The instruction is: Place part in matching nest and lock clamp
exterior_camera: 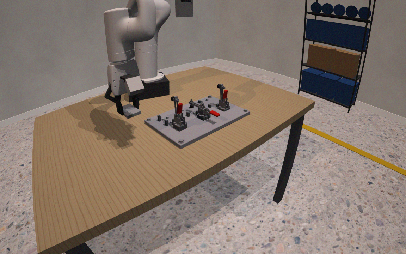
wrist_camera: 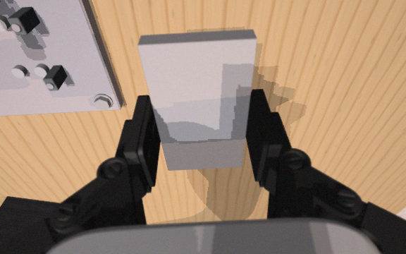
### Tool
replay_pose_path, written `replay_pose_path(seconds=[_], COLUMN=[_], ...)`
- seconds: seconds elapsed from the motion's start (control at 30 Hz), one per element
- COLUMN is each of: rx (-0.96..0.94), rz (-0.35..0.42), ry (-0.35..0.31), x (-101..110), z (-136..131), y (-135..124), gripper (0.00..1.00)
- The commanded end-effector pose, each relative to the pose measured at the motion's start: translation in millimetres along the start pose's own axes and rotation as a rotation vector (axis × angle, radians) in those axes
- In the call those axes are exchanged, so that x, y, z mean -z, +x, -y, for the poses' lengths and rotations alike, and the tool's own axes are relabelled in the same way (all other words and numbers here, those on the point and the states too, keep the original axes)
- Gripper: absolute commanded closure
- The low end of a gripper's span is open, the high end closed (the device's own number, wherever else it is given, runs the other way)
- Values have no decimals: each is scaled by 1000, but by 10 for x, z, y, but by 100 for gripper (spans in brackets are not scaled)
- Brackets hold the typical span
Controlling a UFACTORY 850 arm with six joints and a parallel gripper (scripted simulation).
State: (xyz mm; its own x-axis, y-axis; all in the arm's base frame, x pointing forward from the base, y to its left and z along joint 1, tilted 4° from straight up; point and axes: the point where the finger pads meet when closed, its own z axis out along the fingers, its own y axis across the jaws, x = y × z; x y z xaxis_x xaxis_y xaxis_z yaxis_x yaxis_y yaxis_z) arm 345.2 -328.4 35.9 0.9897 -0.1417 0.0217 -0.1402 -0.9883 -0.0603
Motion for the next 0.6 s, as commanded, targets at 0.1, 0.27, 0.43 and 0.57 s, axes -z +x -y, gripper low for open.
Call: replay_pose_path(seconds=[0.1,0.27,0.43,0.57], rx=[0,0,0,0], rz=[-2,-2,-2,-2], ry=[0,0,0,0], x=[-53,-81,-94,-105], z=[-5,-5,-5,-5], y=[-71,-109,-125,-140], gripper=[100,100,100,100])
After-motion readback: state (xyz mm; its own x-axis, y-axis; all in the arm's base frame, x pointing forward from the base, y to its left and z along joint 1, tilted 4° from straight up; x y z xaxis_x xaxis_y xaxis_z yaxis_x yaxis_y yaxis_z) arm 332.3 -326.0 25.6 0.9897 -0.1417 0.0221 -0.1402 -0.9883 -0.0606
